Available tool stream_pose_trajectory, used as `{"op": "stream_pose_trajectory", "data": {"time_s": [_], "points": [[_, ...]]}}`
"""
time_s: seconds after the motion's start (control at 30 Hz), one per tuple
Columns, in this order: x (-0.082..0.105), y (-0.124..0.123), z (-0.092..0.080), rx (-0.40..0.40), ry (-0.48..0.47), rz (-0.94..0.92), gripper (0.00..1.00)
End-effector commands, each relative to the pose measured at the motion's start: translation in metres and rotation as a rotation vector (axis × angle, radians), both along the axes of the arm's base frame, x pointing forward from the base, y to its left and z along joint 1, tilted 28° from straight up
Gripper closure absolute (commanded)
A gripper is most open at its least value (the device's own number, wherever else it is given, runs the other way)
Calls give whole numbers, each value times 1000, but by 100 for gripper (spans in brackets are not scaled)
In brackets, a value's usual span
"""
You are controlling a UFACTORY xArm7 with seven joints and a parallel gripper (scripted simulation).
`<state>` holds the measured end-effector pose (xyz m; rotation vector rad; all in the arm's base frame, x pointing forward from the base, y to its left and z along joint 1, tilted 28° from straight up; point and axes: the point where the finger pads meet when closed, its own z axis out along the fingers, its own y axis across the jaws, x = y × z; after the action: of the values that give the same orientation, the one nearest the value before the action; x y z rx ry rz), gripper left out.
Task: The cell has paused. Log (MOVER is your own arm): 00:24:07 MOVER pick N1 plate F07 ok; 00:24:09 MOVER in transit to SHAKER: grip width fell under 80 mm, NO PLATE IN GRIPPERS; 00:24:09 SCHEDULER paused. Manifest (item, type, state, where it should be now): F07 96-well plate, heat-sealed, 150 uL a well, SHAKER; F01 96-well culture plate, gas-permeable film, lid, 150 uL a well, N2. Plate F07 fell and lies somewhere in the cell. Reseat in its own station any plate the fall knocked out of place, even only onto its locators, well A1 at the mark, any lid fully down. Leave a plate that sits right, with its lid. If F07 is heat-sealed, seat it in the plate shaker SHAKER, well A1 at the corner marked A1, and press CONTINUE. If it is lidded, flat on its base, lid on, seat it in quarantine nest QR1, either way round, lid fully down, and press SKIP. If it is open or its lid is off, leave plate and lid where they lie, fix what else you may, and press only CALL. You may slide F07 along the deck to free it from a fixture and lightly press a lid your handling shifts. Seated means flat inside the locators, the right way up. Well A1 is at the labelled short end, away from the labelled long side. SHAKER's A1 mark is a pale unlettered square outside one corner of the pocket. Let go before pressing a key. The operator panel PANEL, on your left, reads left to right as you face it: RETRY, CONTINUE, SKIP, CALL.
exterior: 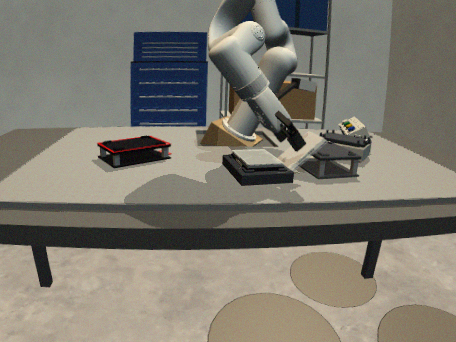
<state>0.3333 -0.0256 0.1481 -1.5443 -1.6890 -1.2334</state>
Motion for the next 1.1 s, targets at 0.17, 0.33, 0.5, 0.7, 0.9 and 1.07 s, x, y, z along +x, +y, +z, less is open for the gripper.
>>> {"op": "stream_pose_trajectory", "data": {"time_s": [0.17, 0.33, 0.5, 0.7, 0.9, 1.07], "points": [[1, 2, -1, -1, -2, -1, 0], [1, 3, -1, -1, -2, -1, 0], [2, 4, -2, -1, -2, -1, 0], [2, 6, -3, -1, -2, -1, 0], [2, 7, -4, -1, -2, -1, 0], [3, 9, -4, -1, -2, -1, 0]]}}
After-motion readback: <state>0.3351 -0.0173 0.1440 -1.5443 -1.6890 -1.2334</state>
